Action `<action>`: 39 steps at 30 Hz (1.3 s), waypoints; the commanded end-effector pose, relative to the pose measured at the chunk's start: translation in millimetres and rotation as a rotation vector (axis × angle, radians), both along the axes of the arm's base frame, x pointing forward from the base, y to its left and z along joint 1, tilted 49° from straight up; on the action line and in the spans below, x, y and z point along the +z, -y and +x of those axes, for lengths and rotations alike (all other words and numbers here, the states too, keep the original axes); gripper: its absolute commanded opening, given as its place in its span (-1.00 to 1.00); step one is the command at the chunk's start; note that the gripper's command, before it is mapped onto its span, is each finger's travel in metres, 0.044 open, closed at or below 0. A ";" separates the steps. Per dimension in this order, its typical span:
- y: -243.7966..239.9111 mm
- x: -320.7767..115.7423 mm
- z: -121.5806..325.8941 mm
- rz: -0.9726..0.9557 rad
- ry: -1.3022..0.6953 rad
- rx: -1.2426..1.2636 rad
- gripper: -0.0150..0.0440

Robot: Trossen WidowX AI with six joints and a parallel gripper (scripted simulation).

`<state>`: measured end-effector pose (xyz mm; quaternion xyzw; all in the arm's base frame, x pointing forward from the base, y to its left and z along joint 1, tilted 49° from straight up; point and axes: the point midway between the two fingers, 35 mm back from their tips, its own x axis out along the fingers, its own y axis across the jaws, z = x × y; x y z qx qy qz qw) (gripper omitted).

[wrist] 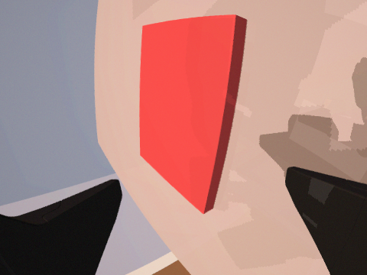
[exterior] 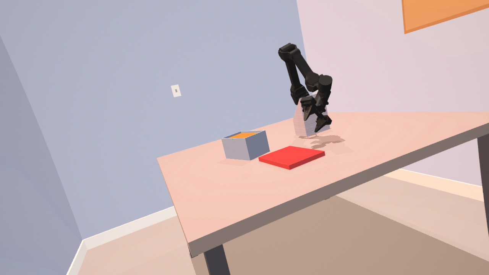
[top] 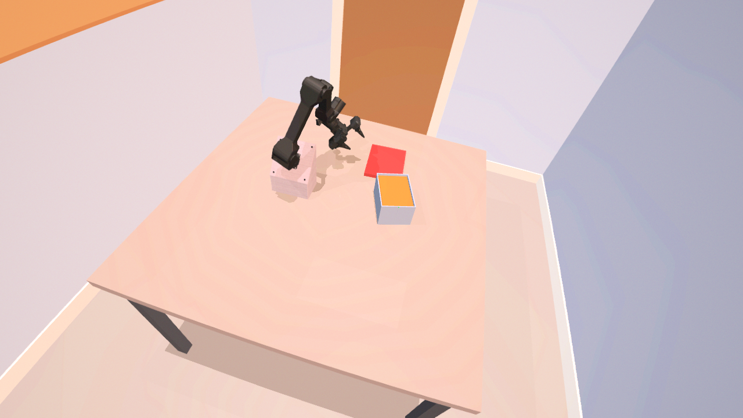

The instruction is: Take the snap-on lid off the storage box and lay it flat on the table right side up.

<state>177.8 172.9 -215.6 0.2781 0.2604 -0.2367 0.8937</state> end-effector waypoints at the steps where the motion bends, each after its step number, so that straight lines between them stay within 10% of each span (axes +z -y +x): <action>1: -7.3 5.1 -1.9 0.009 0.003 -0.002 1.00; 39: -24.3 29.7 -15.8 0.010 0.001 -0.002 1.00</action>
